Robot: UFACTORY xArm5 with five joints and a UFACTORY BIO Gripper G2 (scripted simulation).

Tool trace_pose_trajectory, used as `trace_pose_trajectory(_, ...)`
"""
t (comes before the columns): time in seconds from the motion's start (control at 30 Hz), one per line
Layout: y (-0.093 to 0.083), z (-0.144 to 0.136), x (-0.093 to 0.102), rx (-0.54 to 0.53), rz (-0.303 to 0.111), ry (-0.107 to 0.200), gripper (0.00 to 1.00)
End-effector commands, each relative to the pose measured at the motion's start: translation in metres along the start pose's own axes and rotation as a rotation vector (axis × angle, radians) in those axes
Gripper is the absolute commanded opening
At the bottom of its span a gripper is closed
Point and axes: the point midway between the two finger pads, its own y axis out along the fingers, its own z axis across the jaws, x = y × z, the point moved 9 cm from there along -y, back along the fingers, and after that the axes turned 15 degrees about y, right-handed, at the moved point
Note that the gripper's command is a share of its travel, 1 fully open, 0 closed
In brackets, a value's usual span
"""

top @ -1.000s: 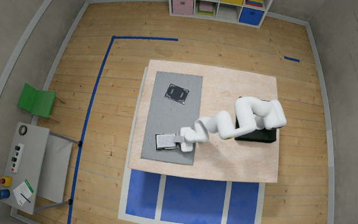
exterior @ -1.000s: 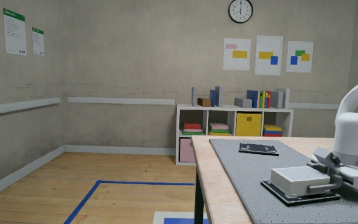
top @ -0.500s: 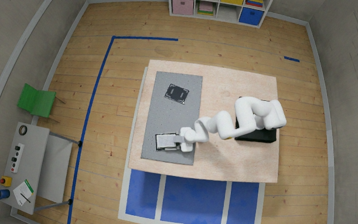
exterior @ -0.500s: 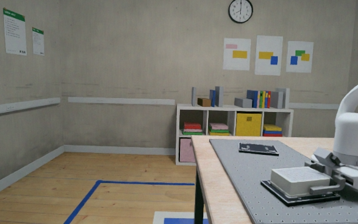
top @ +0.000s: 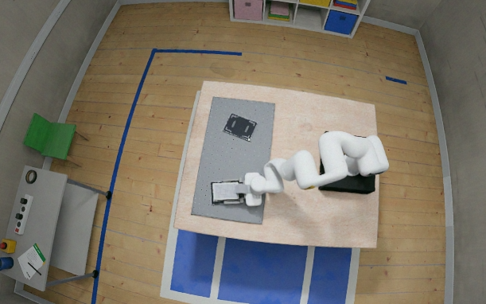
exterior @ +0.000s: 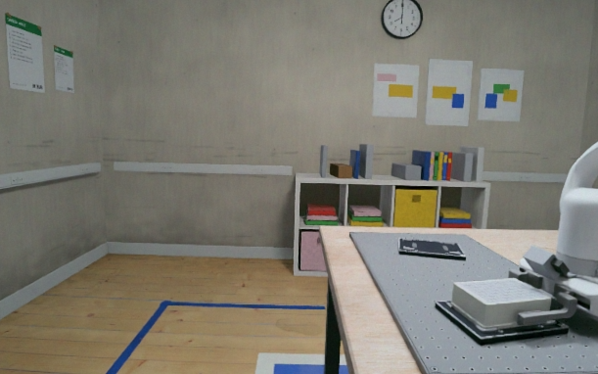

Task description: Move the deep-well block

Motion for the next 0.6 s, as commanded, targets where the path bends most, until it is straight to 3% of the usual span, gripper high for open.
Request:
trace_pose_trajectory(0.0, 0.001, 0.001, 0.002, 0.001, -0.003, 0.003, 0.37)
trace_pose_trajectory(0.2, 0.001, 0.001, 0.002, 0.001, -0.003, 0.003, 0.37)
trace_pose_trajectory(0.57, 0.001, 0.007, 0.025, 0.001, -0.004, 0.003, 0.37)
